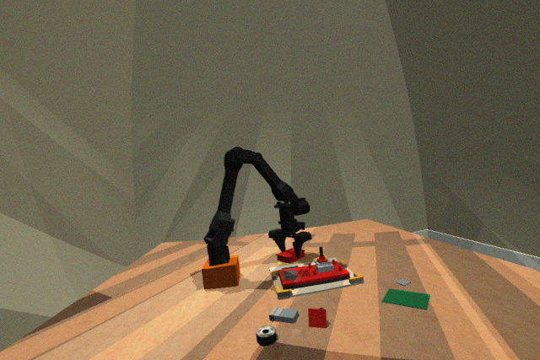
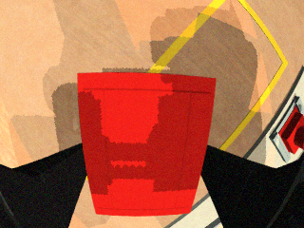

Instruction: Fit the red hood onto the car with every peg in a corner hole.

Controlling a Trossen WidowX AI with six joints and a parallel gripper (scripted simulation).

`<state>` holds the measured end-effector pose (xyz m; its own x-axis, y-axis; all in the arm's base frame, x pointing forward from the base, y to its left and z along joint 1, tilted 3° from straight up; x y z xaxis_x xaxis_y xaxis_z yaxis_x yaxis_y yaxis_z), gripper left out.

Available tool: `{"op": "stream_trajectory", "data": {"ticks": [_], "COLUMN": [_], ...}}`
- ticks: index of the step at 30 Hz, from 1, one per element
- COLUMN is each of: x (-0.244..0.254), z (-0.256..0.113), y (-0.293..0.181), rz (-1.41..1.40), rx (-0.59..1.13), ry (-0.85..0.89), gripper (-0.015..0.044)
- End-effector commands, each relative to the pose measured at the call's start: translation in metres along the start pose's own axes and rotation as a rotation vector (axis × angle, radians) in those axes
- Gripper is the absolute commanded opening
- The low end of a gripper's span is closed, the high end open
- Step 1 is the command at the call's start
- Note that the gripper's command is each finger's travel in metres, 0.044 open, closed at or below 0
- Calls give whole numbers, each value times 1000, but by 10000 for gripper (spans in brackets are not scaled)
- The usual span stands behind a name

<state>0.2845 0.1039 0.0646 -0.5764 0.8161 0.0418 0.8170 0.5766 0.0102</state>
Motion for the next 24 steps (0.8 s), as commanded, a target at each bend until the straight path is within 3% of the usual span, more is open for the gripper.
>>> {"op": "stream_trajectory", "data": {"ticks": [1, 4, 14, 24], "x": [0, 0, 0, 0], "z": [0, 0, -20, -66], "y": [0, 0, 0, 0], "rz": [0, 0, 0, 0], "rx": [-1, -1, 0, 0], "ry": [0, 0, 0, 0], "gripper": [295, 275, 12, 0]}}
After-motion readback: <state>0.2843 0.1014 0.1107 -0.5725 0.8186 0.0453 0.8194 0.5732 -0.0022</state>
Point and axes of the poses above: the point midway between the two fingers, 35 mm back from their tips, its own z axis out along the fingers, its own x axis across the jaws, y = z × x, the point moved 9 cm from there along -z, back along the fingers, and after that the axes turned 6 degrees about -z, right-handed, at the moved point
